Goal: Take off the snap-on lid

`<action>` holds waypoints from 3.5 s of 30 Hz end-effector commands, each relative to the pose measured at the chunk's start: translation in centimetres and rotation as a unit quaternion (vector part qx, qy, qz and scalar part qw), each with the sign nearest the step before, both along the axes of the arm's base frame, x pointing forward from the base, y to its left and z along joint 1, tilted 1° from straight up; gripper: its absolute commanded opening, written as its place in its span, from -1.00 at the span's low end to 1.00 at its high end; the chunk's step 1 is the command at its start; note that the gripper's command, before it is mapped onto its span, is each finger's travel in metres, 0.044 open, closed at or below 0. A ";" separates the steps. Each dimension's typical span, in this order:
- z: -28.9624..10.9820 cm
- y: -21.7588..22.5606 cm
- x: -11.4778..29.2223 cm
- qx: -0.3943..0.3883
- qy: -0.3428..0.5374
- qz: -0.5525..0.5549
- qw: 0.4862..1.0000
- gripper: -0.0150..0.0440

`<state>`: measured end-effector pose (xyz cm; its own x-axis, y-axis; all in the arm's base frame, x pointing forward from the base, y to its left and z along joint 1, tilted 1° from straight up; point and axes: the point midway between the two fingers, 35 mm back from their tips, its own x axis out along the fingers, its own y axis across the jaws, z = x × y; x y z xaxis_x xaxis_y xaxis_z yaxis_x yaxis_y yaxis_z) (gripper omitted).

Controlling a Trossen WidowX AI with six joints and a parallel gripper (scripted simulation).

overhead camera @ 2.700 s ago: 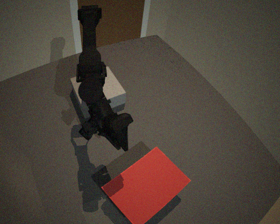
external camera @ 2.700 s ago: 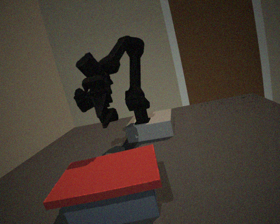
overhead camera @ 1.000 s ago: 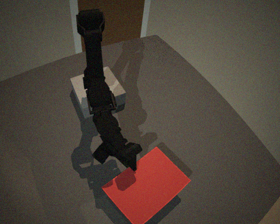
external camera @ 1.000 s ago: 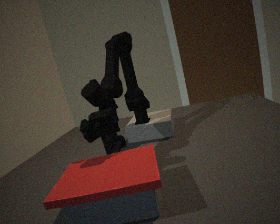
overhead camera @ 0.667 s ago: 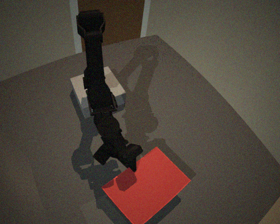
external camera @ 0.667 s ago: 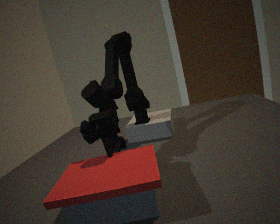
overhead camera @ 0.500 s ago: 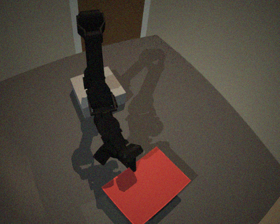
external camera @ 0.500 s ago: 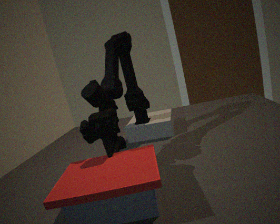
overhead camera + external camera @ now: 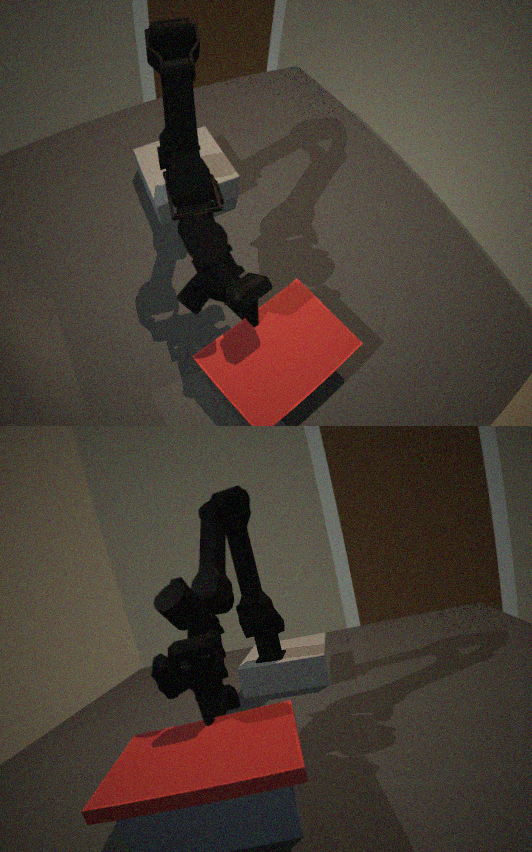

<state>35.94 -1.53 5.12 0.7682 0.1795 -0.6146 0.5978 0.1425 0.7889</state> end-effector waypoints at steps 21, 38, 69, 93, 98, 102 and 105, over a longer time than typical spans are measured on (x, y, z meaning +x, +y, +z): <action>0.5 0.0 -0.1 0.000 0.001 0.000 1.000 -0.49; 0.8 0.0 -0.1 0.000 0.001 0.000 1.000 -0.49; 1.5 0.0 -0.2 0.000 0.000 0.000 1.000 -0.49; 1.5 0.0 0.0 0.000 0.000 0.000 1.000 -0.49; 1.5 0.0 0.0 0.000 0.000 0.000 1.000 -0.49; 1.5 0.1 0.0 0.000 0.000 0.000 1.000 -0.49; 1.5 0.1 0.1 0.000 0.000 0.000 1.000 -0.49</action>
<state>35.91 -1.48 6.58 0.7679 0.1798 -0.6149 0.5982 0.1421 0.7886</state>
